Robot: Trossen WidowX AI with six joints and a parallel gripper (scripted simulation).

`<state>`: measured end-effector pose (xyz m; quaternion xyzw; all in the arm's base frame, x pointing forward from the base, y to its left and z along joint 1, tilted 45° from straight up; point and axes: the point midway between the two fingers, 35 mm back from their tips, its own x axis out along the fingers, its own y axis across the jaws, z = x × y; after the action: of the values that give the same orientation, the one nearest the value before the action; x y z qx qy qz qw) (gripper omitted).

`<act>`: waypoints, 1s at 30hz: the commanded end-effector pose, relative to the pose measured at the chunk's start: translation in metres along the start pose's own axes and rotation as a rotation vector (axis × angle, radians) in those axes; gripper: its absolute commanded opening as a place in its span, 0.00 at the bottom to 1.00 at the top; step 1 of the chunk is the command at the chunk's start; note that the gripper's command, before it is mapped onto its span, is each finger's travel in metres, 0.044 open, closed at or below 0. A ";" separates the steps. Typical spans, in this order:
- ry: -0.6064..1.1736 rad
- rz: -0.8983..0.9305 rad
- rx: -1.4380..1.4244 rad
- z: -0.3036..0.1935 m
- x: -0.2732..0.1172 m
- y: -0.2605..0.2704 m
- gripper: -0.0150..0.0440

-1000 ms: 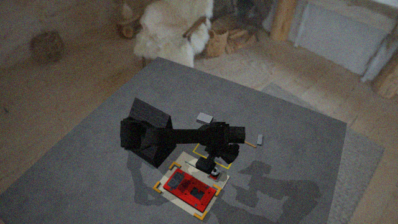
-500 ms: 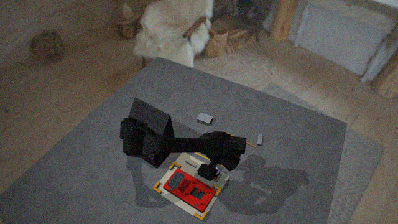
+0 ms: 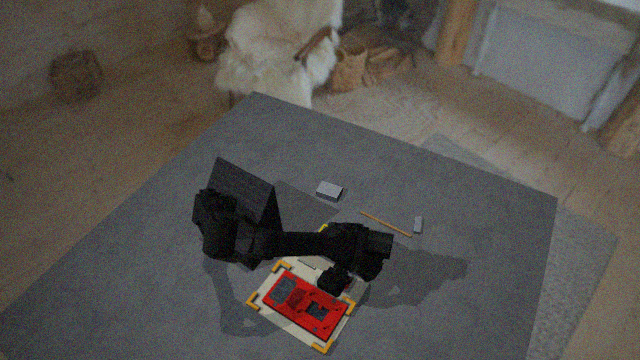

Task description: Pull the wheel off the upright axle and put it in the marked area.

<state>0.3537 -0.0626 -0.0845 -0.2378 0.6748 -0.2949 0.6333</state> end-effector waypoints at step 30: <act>0.000 0.000 0.002 0.000 -0.008 0.000 0.25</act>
<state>0.3539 -0.0600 -0.0810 -0.2374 0.6748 -0.2969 0.6326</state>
